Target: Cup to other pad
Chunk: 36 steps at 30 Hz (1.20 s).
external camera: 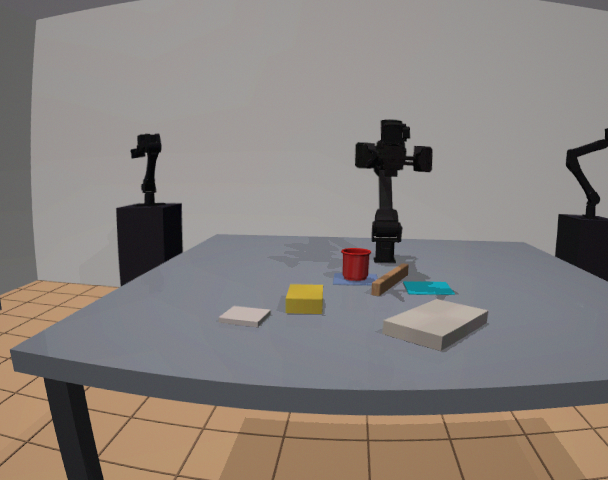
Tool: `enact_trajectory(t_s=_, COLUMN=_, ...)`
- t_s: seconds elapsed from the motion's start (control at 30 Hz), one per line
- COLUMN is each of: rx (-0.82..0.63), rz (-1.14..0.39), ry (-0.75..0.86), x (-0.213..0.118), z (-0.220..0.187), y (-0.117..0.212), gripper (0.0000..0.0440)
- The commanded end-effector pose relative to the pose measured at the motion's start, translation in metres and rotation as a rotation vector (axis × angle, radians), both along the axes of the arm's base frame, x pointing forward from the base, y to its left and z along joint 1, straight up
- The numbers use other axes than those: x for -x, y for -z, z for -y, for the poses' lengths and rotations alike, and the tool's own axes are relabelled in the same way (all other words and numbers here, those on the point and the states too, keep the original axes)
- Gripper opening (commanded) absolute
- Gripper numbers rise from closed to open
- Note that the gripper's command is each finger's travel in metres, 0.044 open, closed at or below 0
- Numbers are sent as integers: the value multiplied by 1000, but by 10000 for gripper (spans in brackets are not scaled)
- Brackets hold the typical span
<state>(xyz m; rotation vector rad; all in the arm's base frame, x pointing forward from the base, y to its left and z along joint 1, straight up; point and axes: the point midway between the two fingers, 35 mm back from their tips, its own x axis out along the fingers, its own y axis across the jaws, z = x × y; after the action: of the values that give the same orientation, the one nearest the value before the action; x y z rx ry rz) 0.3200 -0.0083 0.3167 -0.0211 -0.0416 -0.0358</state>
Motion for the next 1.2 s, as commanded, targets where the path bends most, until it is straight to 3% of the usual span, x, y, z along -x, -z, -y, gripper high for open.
enact_trajectory(t_s=0.0, rx=-3, rz=-6, ry=2, x=0, z=0, y=1, gripper=374)
enact_trajectory(t_s=0.43, rx=-54, rz=-150, ry=1, x=3, z=-6, y=25, gripper=46)
enact_trajectory(t_s=0.63, rx=-82, rz=-239, ry=-17, x=4, z=-13, y=35, gripper=33)
enact_trajectory(t_s=0.93, rx=-128, rz=-375, ry=-42, x=7, z=-24, y=44, gripper=72)
enact_trajectory(t_s=1.17, rx=-158, rz=-486, ry=-50, x=11, z=-30, y=51, gripper=73)
